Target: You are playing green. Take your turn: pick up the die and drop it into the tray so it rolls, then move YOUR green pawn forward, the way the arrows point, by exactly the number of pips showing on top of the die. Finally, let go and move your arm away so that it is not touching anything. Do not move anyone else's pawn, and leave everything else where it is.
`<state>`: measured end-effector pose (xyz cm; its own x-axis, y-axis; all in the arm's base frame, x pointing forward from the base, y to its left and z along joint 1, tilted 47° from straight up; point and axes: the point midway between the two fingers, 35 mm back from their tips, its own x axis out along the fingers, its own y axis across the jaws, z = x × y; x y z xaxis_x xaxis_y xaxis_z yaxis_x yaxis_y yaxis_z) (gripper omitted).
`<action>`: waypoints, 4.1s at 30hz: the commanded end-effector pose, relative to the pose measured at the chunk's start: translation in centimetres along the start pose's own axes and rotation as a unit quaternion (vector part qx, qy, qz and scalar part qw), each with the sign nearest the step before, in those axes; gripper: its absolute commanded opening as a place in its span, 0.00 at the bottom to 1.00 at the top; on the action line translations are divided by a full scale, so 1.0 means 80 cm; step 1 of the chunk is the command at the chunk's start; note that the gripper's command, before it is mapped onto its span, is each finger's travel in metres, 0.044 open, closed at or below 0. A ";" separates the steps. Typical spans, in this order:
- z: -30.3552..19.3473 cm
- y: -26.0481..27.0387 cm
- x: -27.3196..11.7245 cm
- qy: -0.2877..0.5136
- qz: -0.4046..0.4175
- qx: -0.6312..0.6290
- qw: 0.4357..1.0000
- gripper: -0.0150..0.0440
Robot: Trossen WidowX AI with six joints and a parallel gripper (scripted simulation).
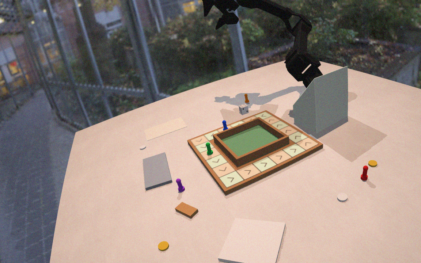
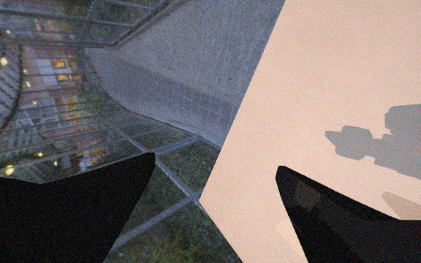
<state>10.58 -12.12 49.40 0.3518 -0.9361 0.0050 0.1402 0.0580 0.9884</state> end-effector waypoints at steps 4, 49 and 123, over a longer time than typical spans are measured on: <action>-0.026 0.001 0.004 -0.001 0.024 -0.083 0.996 0.75; -0.129 -0.415 0.070 0.366 -0.140 -0.901 0.186 0.72; -0.178 -0.349 -0.013 0.388 -0.124 -0.902 0.142 0.25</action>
<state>18.94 -8.28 20.36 0.0325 -0.7142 -0.6992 0.0441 0.6999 -0.7129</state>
